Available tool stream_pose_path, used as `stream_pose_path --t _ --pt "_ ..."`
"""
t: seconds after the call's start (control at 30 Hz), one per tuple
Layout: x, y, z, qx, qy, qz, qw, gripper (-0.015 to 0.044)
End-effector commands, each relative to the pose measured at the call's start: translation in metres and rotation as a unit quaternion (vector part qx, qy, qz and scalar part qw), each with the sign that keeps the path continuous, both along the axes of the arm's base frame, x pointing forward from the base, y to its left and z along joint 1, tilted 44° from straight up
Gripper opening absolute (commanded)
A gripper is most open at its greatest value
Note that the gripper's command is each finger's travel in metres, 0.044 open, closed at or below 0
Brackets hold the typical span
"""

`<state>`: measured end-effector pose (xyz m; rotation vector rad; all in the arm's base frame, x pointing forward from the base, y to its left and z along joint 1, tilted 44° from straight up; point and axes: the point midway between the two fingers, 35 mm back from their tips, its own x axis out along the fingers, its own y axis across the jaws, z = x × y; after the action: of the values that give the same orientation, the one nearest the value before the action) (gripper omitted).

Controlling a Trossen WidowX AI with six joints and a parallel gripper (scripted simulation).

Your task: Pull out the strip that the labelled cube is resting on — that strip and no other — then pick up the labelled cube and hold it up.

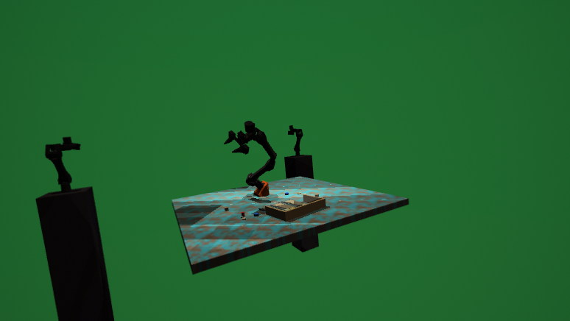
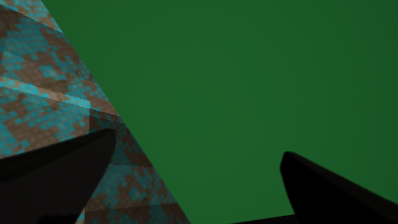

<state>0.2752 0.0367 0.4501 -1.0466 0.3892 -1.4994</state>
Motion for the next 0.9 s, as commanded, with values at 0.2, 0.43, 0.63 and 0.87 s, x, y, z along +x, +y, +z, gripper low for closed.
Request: stream_pose_path --t 0.2,0.43,0.63,0.87 --pt "-0.084 0.020 0.039 0.006 -0.070 0.062 0.996 0.0400" --pt "-0.171 -0.009 0.071 0.041 -0.160 0.136 0.977 0.0400" --pt "-0.217 -0.072 0.077 0.101 -0.222 0.192 0.951 0.0400" --pt "-0.213 -0.148 0.057 0.198 -0.284 0.253 0.903 0.0400"
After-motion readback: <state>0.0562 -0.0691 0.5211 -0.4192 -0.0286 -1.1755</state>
